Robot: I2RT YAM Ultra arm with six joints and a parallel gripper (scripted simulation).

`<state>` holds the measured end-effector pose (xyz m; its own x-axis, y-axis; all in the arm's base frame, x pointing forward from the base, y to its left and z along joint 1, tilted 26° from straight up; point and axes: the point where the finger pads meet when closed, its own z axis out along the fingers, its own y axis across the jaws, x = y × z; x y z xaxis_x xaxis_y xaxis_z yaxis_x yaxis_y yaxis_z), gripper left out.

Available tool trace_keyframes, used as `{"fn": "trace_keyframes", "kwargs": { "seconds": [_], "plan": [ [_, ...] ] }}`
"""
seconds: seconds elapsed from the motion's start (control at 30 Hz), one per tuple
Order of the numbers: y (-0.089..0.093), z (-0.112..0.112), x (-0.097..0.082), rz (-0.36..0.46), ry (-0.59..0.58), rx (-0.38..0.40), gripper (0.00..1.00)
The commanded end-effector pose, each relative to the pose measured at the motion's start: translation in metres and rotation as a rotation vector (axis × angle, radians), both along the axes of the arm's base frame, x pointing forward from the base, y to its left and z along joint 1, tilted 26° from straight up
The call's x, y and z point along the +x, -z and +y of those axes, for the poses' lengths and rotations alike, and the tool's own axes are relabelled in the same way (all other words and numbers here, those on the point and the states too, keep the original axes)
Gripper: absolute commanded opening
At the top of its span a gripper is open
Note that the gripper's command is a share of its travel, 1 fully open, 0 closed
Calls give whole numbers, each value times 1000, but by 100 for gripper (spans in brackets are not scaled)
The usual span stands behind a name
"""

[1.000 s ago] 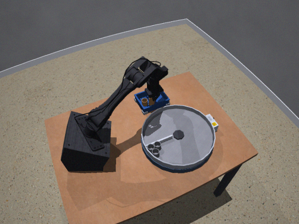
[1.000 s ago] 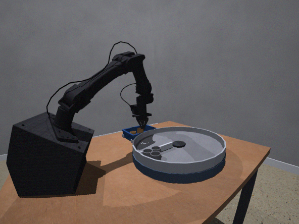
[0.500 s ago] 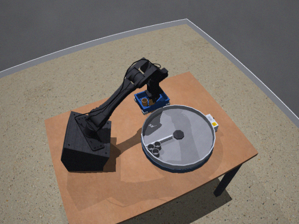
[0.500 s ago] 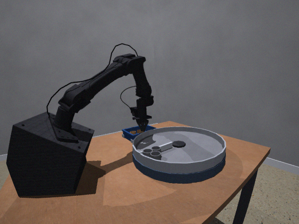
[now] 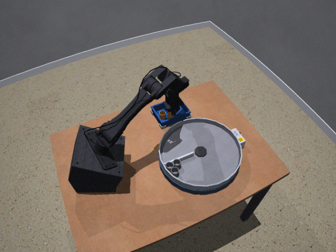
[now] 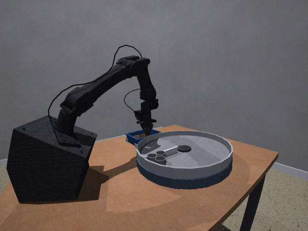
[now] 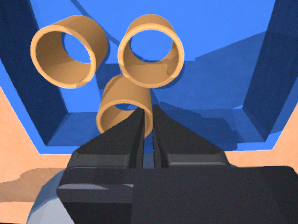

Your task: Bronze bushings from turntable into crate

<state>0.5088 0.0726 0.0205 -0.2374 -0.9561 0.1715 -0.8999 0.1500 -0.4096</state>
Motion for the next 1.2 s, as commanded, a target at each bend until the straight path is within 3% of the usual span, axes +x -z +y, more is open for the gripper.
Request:
{"fn": "trace_keyframes", "kwargs": {
  "seconds": [0.0,0.93,1.17],
  "plan": [
    [-19,11,8,-46,-24,24,0],
    [-19,11,8,-46,-24,24,0],
    [-7,5,3,-22,-19,18,0]
  ]
}}
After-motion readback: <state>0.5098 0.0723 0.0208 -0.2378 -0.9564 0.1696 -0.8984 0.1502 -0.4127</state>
